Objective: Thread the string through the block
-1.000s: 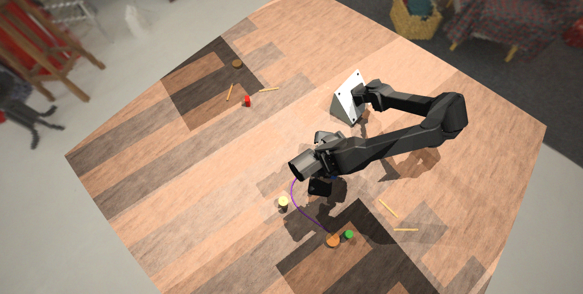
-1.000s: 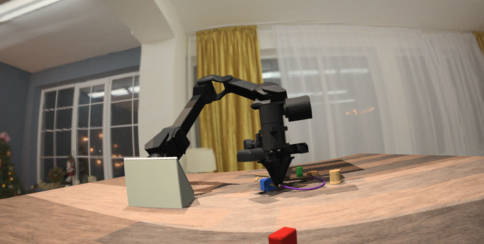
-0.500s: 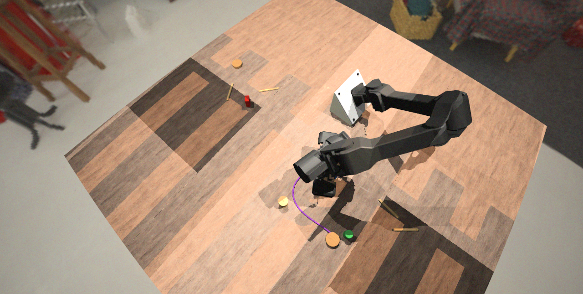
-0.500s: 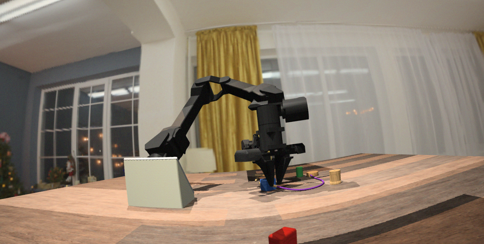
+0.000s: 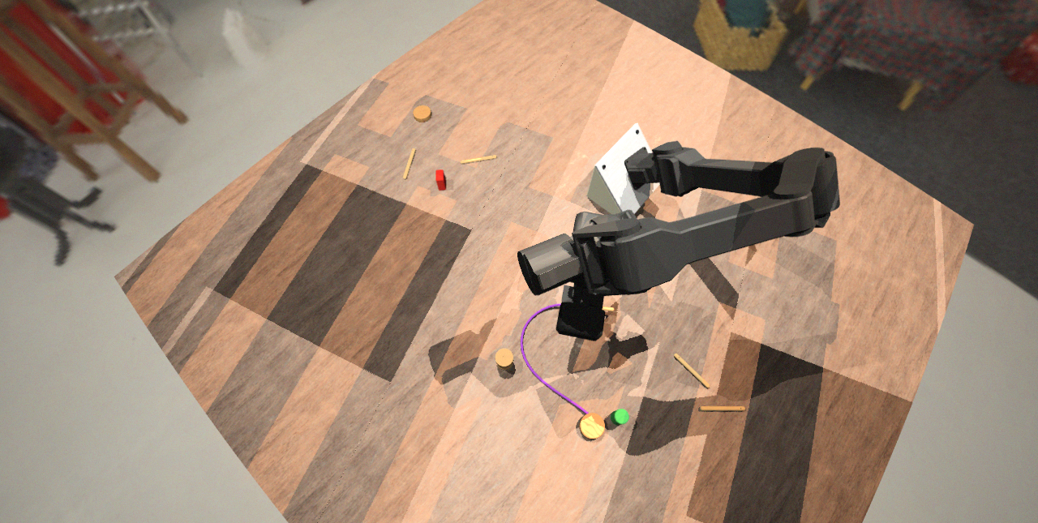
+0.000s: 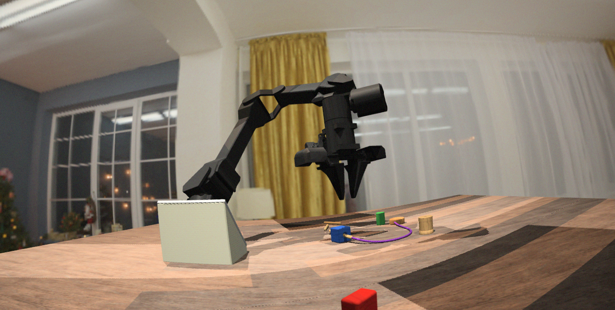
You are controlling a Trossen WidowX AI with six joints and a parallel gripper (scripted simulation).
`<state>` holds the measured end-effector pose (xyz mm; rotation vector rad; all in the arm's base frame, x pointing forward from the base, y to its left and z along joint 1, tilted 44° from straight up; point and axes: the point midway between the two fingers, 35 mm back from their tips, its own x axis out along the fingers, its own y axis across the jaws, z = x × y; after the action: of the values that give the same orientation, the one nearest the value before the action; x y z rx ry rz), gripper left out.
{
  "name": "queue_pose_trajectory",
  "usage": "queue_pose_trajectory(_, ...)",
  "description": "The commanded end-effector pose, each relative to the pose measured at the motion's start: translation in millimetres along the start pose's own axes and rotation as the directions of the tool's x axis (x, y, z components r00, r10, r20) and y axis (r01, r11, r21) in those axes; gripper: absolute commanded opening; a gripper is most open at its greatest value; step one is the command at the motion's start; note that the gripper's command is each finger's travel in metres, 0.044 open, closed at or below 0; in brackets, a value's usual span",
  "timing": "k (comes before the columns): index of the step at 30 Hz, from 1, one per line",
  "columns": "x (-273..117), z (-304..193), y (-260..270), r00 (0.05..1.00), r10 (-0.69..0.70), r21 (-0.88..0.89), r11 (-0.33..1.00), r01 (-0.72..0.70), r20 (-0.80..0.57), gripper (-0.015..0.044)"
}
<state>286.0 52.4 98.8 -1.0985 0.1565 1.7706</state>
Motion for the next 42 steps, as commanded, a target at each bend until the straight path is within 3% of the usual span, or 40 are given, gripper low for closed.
queue_pose_trajectory(1, -0.5, 3.5, 0.0, 1.0, -0.002, 0.19, 0.982, 0.002, -0.001, 0.012)
queue_pose_trajectory(7, -1.1, 14.6, 0.3, 1.0, -0.001, 0.692, 0.722, -0.002, 0.004, 0.012)
queue_pose_trajectory(12, -1.5, 23.8, 0.7, 1.0, 0.0, 0.946, 0.324, -0.008, 0.008, 0.012)
queue_pose_trajectory(16, -1.8, 31.0, 1.3, 1.0, 0.001, 0.999, -0.052, -0.011, 0.011, 0.012)
queue_pose_trajectory(20, -2.0, 38.3, 2.0, 1.0, 0.002, 0.918, -0.396, -0.013, 0.015, 0.012)
queue_pose_trajectory(29, -2.3, 49.3, 3.5, 1.0, 0.004, 0.573, -0.82, -0.008, 0.02, 0.012)
queue_pose_trajectory(38, -2.5, 58.2, 5.0, 1.0, 0.006, 0.076, -0.997, 0.004, 0.024, 0.012)
queue_pose_trajectory(42, -2.5, 58.7, 5.1, 1.0, 0.006, 0.043, -0.999, 0.005, 0.025, 0.012)
